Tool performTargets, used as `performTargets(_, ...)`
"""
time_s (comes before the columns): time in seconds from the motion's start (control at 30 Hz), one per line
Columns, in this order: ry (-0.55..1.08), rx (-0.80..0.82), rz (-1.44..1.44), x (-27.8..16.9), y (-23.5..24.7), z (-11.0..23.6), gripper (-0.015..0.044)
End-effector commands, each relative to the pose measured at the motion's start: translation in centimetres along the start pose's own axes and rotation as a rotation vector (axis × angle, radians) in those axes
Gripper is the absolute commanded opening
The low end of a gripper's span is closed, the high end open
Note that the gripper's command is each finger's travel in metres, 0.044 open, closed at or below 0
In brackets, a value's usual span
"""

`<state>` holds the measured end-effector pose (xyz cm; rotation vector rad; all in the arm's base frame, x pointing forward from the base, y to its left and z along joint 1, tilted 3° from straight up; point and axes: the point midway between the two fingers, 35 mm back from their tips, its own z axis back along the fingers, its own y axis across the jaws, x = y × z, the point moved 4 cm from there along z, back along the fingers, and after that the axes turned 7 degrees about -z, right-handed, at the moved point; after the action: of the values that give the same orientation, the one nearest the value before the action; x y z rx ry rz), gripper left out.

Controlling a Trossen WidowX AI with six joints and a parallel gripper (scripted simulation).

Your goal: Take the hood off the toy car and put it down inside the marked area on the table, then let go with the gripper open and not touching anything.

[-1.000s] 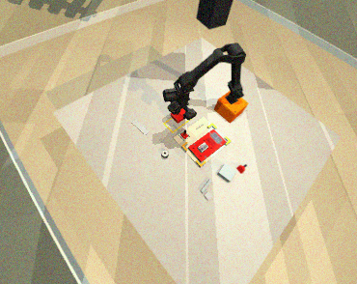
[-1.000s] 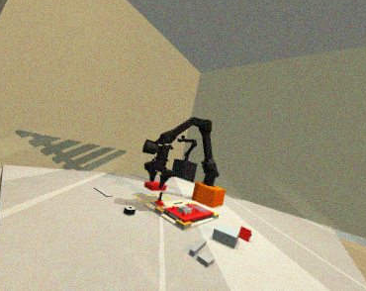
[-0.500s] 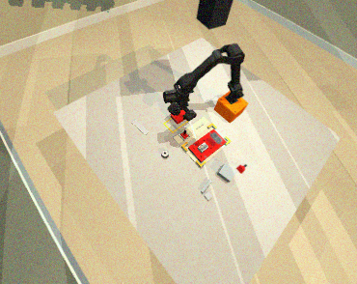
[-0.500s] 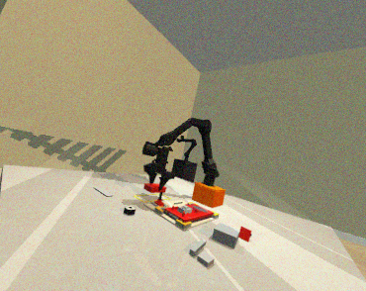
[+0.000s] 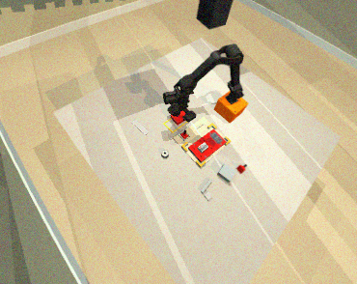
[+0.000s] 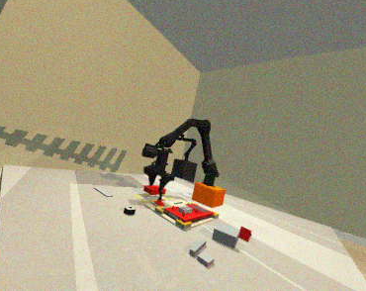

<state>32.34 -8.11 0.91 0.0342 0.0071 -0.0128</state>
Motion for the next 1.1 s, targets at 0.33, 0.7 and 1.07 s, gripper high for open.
performTargets(0.33,0.000,0.000,-0.002,-0.1,0.0,-0.7,0.0000)
performTargets(0.7,0.000,0.000,-0.002,-0.1,0.0,-1.2,0.0000)
performTargets(1.07,0.000,0.000,-0.002,-0.1,0.0,-1.8,0.0000)
